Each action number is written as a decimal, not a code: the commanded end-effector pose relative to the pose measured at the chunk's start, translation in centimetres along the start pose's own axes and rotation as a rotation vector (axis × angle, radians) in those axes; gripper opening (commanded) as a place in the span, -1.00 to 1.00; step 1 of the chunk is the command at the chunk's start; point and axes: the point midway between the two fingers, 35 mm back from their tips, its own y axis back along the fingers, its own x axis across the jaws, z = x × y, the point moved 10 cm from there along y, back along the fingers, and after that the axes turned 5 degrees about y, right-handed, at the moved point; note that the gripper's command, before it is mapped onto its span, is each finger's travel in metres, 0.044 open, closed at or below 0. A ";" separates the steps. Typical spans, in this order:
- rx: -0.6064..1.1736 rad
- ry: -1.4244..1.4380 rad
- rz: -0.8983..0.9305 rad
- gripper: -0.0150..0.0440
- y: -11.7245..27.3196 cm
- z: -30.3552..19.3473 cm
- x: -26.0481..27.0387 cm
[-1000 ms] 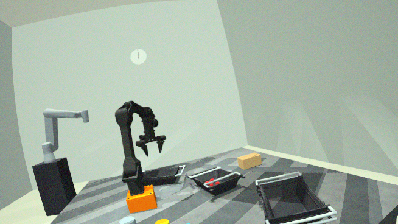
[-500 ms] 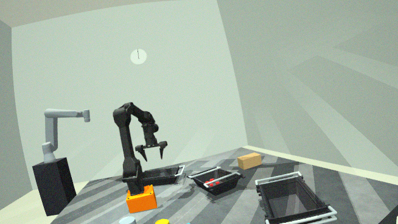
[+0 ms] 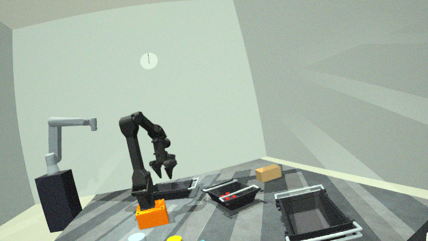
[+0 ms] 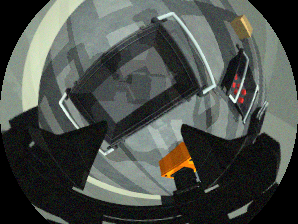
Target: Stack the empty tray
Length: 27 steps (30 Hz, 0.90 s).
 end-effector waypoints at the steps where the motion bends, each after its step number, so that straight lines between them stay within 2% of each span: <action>1: -0.022 -0.856 0.026 1.00 -2.3 -2.8 -1.7; 27: -0.021 -0.907 0.026 1.00 -3.2 -2.7 -1.7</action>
